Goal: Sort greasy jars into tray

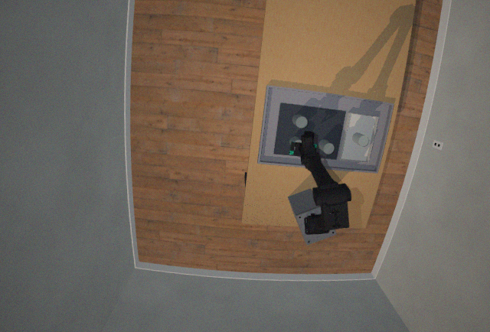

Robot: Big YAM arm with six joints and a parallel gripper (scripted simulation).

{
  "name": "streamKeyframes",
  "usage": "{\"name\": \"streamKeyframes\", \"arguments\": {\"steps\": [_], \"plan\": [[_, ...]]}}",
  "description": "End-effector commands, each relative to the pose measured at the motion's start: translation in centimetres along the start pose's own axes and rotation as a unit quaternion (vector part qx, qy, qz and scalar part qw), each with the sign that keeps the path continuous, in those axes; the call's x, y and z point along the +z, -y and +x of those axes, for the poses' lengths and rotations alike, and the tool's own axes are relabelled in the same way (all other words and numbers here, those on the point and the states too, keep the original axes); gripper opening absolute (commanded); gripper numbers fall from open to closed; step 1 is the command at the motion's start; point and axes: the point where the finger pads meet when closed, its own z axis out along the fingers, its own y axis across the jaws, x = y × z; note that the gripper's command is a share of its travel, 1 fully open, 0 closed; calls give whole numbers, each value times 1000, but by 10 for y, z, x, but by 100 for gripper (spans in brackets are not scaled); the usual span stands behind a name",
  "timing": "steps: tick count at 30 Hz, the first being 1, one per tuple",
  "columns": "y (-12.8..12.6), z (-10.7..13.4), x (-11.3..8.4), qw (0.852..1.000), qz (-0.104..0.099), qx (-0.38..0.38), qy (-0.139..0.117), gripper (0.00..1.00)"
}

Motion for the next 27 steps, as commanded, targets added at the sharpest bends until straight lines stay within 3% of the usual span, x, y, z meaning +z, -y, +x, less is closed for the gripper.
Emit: {"name": "streamKeyframes", "arguments": {"steps": [1,27], "plan": [[-6,-3,4,1000,-3,2,9,100],[-7,5,7,1000,-3,2,9,100]]}}
